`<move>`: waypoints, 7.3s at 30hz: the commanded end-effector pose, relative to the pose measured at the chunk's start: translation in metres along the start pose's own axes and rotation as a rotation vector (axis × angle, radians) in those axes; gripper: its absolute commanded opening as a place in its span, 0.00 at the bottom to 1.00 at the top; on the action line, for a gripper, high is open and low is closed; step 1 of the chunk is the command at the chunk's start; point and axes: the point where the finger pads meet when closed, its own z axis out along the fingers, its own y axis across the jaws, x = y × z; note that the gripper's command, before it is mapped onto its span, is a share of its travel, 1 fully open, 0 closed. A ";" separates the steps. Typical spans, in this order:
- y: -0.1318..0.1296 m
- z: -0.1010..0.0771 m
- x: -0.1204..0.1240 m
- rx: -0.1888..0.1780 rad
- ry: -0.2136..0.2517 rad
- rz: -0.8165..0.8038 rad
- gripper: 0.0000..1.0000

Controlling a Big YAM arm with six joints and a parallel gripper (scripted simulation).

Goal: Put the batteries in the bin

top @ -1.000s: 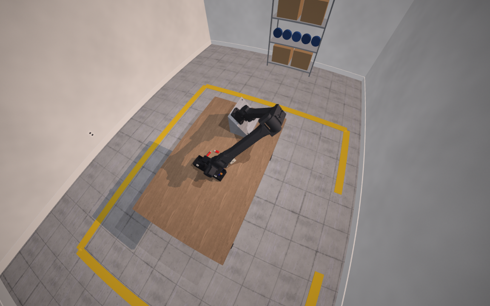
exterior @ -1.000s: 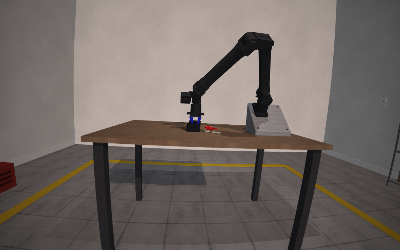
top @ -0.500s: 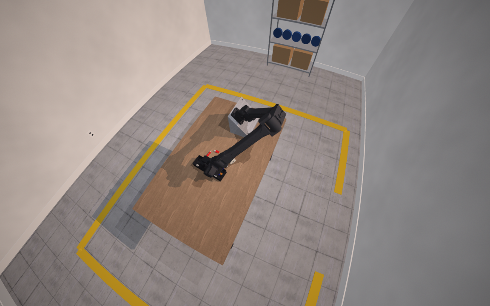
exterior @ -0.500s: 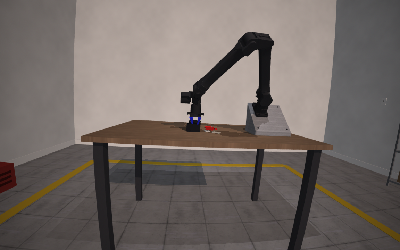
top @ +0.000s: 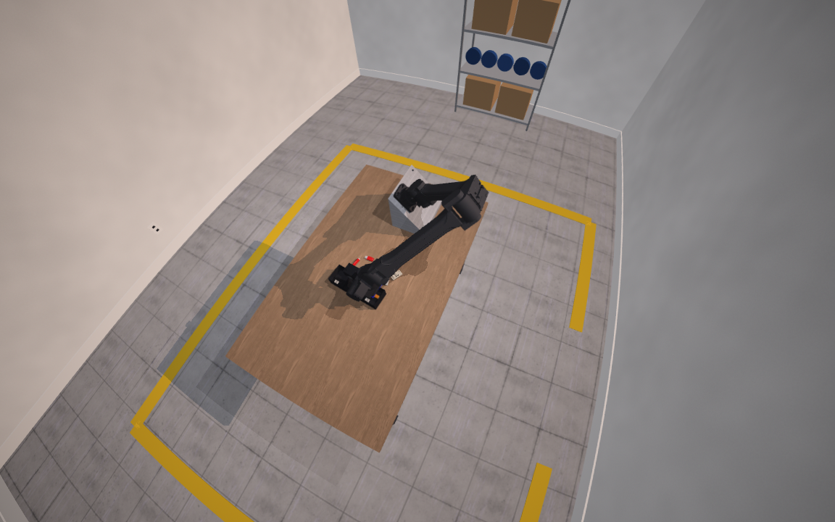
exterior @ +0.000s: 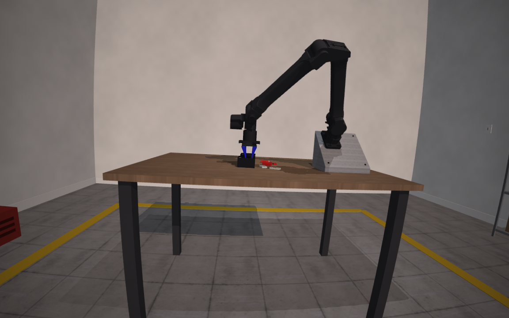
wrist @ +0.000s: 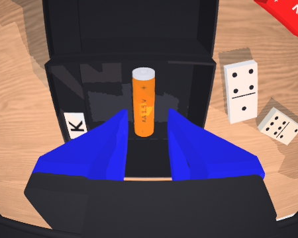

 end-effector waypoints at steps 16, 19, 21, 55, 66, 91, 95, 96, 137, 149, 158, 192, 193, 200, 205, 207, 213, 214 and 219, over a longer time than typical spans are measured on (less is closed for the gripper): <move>0.020 -0.038 -0.002 -0.047 0.000 -0.018 0.27; 0.020 -0.036 -0.004 -0.044 0.000 -0.015 0.27; 0.020 -0.036 -0.005 -0.043 0.000 -0.014 0.27; -0.038 -0.051 -0.085 -0.006 -0.004 -0.345 0.27; -0.071 -0.054 -0.149 0.004 -0.017 -0.514 0.27; -0.065 -0.062 -0.179 0.038 0.006 -0.985 0.27; -0.071 -0.064 -0.174 0.039 0.011 -1.058 0.27; -0.071 -0.064 -0.174 0.037 0.010 -1.078 0.27; -0.070 -0.061 -0.169 -0.021 -0.043 -1.521 0.27; -0.071 -0.057 -0.170 -0.015 -0.027 -1.491 0.27; -0.066 -0.058 -0.170 -0.016 -0.030 -1.490 0.27; -0.088 0.025 -0.165 -0.009 -0.010 -1.486 0.27; -0.084 0.017 -0.166 -0.024 -0.029 -1.485 0.27; -0.088 0.015 -0.173 -0.030 -0.030 -1.462 0.27; -0.089 0.015 -0.173 -0.030 -0.031 -1.462 0.08; -0.090 0.015 -0.173 -0.030 -0.030 -1.461 0.08; -0.090 0.015 -0.173 -0.029 -0.029 -1.461 0.08; -0.091 0.016 -0.172 -0.028 -0.028 -1.462 0.08; -0.090 0.015 -0.173 -0.031 -0.033 -1.465 0.08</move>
